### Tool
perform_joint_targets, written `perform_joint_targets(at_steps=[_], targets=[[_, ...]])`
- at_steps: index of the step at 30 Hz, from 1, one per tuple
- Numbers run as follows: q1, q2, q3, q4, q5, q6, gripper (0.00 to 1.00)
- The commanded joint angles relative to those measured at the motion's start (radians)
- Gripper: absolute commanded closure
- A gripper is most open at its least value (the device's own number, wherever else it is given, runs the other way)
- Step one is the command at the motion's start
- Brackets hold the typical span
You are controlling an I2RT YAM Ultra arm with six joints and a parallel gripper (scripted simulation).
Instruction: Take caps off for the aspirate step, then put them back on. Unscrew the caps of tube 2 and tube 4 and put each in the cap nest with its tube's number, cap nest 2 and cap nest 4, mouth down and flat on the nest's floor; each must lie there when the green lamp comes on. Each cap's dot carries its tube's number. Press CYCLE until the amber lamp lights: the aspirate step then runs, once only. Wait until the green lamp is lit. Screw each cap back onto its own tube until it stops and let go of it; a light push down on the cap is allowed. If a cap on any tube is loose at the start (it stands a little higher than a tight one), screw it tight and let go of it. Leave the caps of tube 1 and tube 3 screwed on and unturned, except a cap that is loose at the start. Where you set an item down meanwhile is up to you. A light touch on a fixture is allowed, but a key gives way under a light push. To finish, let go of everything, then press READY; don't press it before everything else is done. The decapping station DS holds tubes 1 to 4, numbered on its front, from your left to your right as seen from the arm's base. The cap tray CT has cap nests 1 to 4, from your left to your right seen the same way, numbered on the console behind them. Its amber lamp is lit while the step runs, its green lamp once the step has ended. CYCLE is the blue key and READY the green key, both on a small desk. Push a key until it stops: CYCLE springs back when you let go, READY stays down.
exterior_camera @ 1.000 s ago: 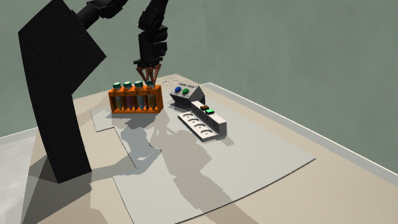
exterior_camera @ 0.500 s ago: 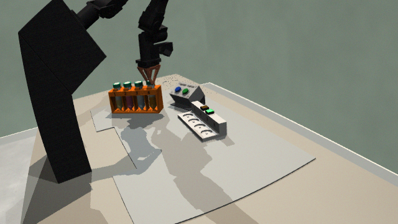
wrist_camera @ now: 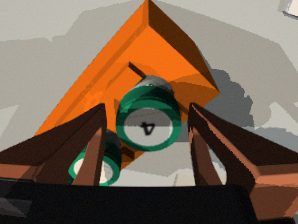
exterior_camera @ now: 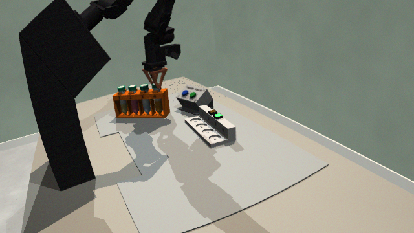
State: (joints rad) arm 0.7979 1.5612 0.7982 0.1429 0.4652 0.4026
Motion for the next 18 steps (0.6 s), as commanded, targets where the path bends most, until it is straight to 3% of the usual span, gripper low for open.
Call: perform_joint_targets(at_steps=[1,6,18], targets=[[0.003,-0.005,0.002,0.001,-0.001,0.002,0.51],[0.004,-0.009,0.000,-0.002,0.000,-0.077,0.51],[0.005,-0.009,0.000,-0.002,0.000,-0.556,0.51]])
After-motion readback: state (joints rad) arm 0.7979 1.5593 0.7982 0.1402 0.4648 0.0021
